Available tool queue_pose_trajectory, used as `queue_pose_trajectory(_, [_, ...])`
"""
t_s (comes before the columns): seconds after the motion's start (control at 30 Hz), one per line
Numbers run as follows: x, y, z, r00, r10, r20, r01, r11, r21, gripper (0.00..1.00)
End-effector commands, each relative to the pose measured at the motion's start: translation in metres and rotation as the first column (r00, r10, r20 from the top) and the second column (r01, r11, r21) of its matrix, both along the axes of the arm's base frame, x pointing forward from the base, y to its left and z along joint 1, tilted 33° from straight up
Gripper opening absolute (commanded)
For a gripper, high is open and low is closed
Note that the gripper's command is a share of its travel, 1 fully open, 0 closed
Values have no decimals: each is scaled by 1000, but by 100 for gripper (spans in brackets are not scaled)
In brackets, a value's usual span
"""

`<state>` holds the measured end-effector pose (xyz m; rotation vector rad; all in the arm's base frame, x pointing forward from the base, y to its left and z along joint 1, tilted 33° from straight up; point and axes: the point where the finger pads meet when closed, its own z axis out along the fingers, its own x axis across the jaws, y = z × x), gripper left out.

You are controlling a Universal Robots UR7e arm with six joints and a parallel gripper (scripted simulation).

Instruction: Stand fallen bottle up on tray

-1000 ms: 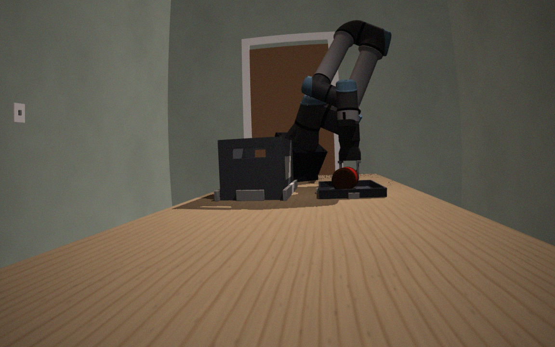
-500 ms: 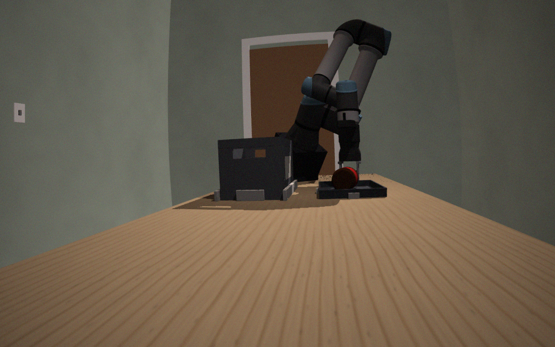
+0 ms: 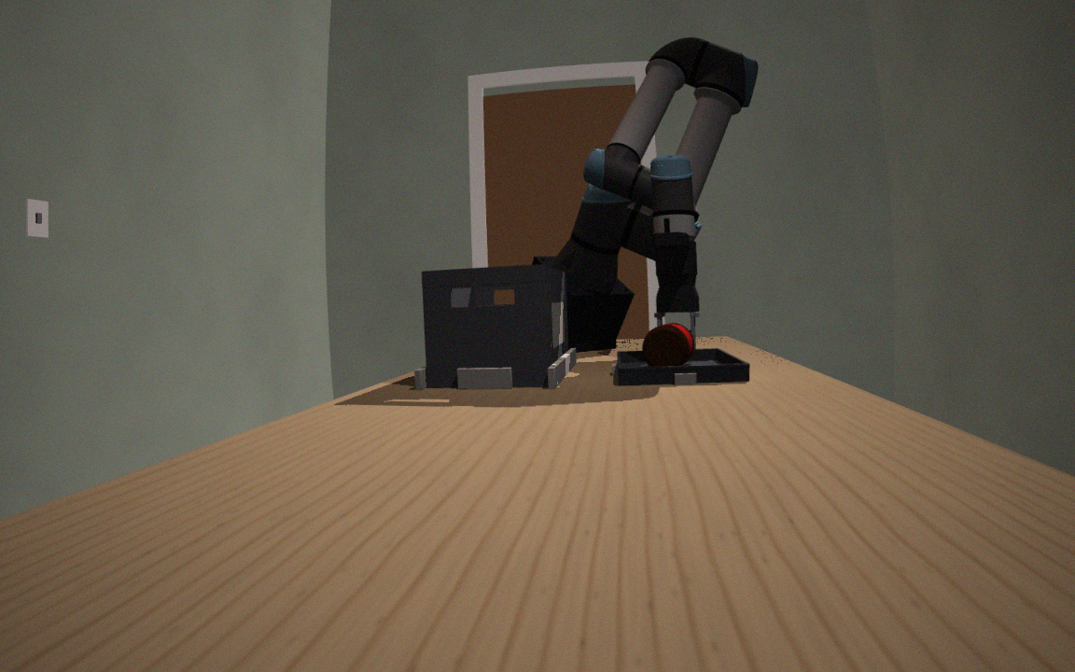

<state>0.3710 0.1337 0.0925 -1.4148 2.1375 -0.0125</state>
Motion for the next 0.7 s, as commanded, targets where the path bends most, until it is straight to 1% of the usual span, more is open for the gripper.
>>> queue_pose_trajectory(0.0, [0, 0, 0, 1000, 0, 1, 0, 1000, 0, 100])
queue_pose_trajectory(0.43, [0, 0, 0, 1000, 0, 1, 0, 1000, 0, 100])
queue_pose_trajectory(0.47, [0, 0, 0, 1000, 0, 1, 0, 1000, 0, 0])
queue_pose_trajectory(0.67, [0, 0, 0, 1000, 0, 1, 0, 1000, 0, 0])
